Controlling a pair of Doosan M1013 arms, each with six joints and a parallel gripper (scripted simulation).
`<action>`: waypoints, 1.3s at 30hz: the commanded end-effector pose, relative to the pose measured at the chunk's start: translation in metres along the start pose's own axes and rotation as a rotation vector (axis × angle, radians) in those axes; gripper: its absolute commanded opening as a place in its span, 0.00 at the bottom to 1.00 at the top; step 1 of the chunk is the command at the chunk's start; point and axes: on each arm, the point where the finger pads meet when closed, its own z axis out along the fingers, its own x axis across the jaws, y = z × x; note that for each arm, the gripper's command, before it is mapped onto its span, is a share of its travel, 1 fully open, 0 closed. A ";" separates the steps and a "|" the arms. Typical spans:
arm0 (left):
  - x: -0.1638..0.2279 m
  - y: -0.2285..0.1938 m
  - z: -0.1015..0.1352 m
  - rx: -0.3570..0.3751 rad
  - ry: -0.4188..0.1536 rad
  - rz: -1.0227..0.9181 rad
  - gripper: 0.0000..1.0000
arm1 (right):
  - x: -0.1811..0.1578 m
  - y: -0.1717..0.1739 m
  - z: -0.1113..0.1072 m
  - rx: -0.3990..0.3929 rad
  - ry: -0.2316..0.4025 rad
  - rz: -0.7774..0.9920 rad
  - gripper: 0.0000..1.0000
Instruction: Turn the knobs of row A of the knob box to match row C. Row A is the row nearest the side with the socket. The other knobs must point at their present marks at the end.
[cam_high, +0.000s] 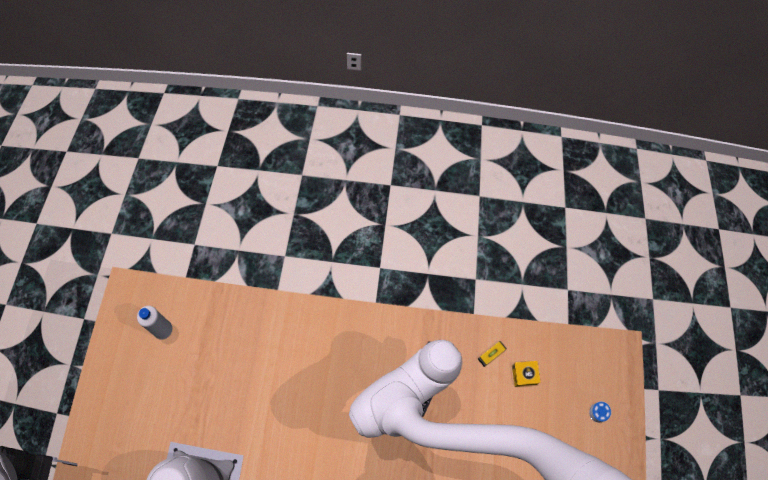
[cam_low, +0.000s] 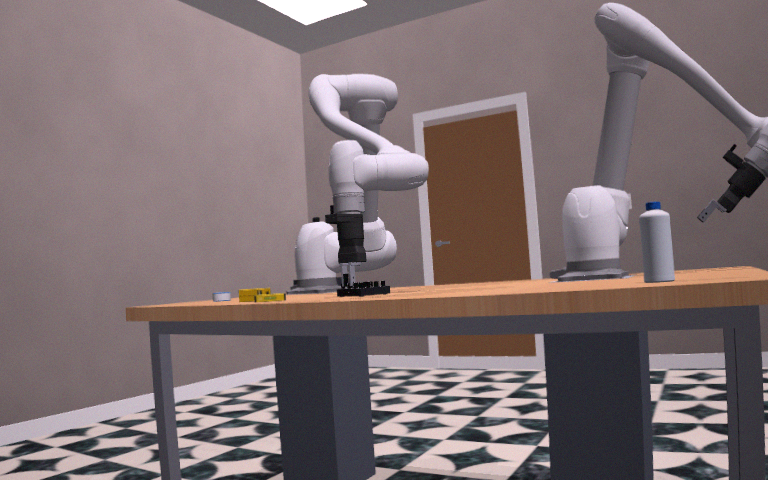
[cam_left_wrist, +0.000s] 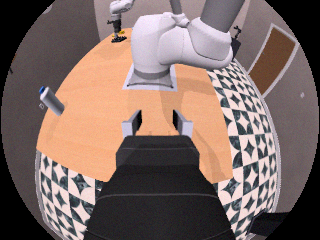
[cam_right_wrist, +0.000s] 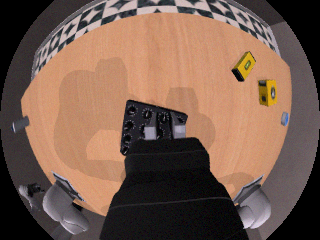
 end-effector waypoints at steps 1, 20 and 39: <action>0.000 0.000 0.000 -0.001 0.000 0.000 1.00 | 0.000 0.000 -0.001 0.001 -0.001 0.000 0.30; 0.000 0.000 0.000 -0.001 0.000 0.000 1.00 | 0.000 0.000 -0.001 0.001 -0.001 -0.009 0.30; 0.000 0.000 0.000 -0.001 0.000 0.000 1.00 | 0.000 0.000 -0.001 0.001 -0.001 -0.239 0.30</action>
